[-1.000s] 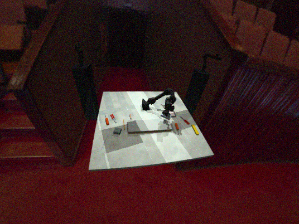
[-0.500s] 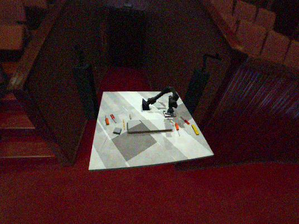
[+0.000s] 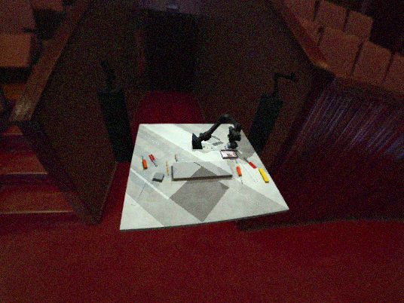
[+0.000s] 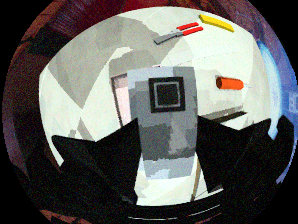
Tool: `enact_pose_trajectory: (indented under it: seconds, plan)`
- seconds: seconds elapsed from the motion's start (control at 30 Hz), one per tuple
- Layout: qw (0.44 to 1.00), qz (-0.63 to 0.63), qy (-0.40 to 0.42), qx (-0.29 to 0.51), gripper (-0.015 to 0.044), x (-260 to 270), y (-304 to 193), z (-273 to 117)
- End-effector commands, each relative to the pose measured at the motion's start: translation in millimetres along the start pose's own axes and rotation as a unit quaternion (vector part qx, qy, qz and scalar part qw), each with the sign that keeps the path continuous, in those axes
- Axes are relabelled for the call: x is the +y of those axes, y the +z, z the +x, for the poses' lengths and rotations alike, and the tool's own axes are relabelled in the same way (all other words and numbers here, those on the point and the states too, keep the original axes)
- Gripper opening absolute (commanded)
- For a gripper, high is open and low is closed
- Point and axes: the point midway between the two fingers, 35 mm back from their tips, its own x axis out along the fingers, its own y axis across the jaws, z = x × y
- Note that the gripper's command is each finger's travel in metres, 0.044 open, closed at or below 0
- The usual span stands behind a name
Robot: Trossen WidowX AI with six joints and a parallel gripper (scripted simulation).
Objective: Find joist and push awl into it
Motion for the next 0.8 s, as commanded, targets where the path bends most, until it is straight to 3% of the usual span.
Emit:
enact_pose_trajectory:
  seconds: [0.0,0.77]
  plan:
    - [1.000,-0.025,0.012,-0.009,0.0000,19.3,3.5,3.4]
    - [0.998,-0.055,0.026,-0.006,0.0000,36.8,-1.3,21.8]
